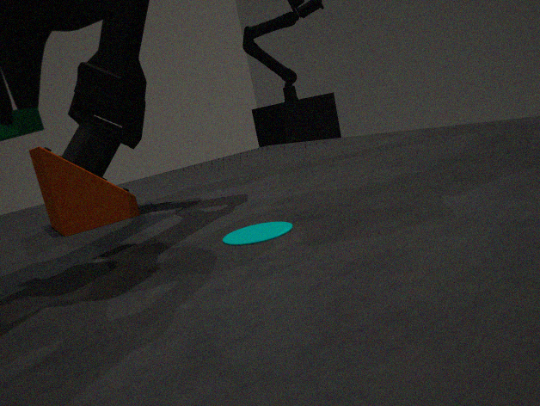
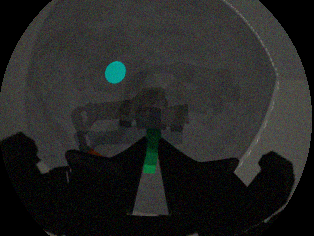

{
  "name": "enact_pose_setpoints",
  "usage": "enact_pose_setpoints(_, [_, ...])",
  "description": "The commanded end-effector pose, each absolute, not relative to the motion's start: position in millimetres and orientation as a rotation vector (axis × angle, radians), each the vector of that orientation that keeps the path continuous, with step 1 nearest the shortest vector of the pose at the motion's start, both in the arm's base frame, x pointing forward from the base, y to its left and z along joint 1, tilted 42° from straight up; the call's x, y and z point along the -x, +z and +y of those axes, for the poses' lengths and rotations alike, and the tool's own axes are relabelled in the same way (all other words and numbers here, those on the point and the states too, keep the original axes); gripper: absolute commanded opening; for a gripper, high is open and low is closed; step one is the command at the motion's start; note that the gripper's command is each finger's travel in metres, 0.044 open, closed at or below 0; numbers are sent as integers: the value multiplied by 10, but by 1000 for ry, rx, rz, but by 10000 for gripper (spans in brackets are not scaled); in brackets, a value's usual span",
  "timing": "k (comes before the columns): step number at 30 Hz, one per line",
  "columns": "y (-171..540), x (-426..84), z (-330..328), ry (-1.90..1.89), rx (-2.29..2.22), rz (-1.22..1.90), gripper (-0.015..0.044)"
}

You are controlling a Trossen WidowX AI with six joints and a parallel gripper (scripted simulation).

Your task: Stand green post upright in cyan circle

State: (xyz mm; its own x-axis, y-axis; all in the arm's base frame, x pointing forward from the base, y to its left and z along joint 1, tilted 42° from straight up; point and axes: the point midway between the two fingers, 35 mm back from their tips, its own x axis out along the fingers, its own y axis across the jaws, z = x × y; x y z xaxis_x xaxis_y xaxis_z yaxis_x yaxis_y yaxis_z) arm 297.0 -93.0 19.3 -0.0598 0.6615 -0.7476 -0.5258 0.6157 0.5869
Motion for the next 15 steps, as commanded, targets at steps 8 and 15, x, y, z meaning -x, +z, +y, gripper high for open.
enact_pose_setpoints(8, [471, -3122, -743, 853, -249, 1382, 23])
enact_pose_setpoints(15, [628, -3189, -605, 775, -336, 1432, 23])
